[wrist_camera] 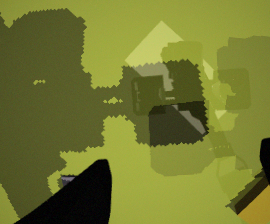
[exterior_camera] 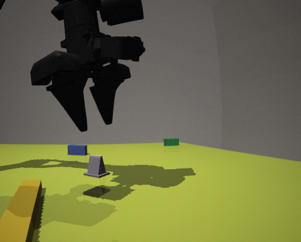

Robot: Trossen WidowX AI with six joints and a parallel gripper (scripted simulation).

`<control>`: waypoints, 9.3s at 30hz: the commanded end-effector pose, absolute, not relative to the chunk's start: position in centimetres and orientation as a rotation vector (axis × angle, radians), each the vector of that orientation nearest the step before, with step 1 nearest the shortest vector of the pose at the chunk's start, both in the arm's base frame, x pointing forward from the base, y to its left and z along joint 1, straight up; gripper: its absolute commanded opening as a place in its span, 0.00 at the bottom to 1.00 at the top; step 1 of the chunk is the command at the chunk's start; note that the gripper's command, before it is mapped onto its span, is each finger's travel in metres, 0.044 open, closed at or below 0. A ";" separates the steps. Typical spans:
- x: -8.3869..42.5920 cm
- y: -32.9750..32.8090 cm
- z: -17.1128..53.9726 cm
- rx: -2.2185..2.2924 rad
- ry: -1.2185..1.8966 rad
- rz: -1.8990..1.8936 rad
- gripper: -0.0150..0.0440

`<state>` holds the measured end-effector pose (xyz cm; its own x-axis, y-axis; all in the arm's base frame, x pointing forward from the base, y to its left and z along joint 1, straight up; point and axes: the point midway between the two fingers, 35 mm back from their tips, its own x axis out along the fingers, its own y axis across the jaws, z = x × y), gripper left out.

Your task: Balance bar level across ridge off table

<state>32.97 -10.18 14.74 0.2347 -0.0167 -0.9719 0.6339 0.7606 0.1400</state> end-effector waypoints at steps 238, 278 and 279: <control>32.6 0.6 10.0 1.733 0.770 -1.686 0.25; 32.6 0.7 9.8 1.733 0.770 -1.686 0.25; 32.6 0.7 9.8 1.733 0.770 -1.686 0.25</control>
<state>32.61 0.67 9.84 0.0264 0.0022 -0.9996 0.7588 -0.6510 0.0186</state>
